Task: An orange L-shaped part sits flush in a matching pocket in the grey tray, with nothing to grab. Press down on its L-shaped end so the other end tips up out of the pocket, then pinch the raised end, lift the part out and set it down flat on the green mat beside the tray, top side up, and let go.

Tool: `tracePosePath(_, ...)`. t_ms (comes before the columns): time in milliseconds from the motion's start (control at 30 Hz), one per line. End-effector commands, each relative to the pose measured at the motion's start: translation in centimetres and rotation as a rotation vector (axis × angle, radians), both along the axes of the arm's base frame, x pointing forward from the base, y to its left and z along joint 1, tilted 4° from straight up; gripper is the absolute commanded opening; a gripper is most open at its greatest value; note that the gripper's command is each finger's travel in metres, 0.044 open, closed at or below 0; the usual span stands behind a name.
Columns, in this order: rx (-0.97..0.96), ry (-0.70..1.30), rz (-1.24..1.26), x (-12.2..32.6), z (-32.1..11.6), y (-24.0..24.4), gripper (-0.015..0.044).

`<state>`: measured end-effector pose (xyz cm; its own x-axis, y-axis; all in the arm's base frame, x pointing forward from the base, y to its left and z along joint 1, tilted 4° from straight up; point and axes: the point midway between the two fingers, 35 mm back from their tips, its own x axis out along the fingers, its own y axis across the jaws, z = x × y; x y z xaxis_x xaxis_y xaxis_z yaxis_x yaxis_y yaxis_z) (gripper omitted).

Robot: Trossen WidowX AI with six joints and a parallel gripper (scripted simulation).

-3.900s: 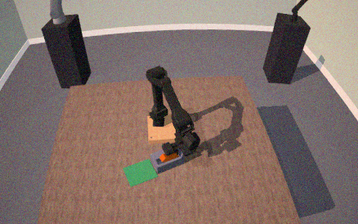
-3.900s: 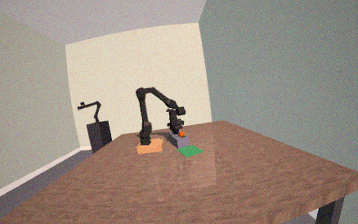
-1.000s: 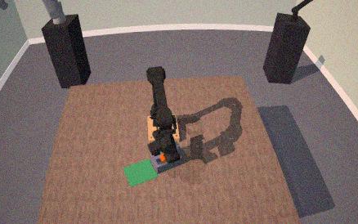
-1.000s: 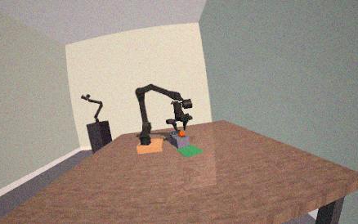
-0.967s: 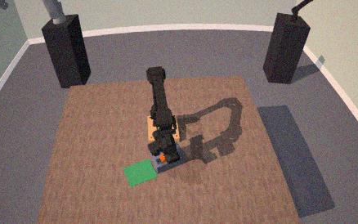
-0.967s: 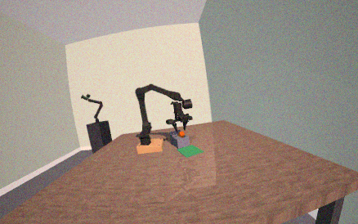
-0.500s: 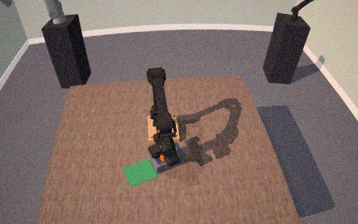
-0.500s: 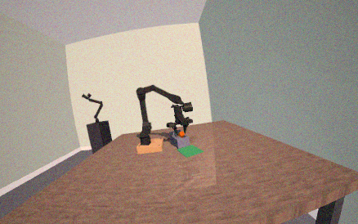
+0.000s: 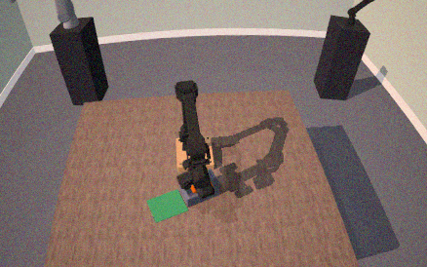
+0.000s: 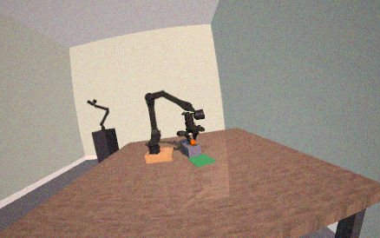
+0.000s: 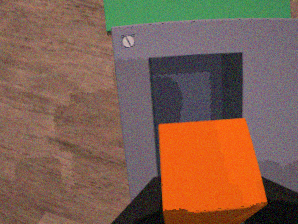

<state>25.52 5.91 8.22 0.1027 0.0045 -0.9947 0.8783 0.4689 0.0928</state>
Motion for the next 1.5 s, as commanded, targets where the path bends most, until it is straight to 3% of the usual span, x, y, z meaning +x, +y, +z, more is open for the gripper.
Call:
tracePosePath(0, 0.0, 0.0, 0.0, 0.0, 0.0, 0.0, 0.0095)
tracePosePath(67, 0.0, 0.0, 0.0, 0.0, 0.0, 0.0, 0.0082)
tracePosePath(200, 0.0, 0.0, 0.0, 0.0, 0.0, 0.0, 0.0)
tracePosePath(1467, 0.005, 0.002, 0.0, -0.5, 5.1, 0.0, 0.0)
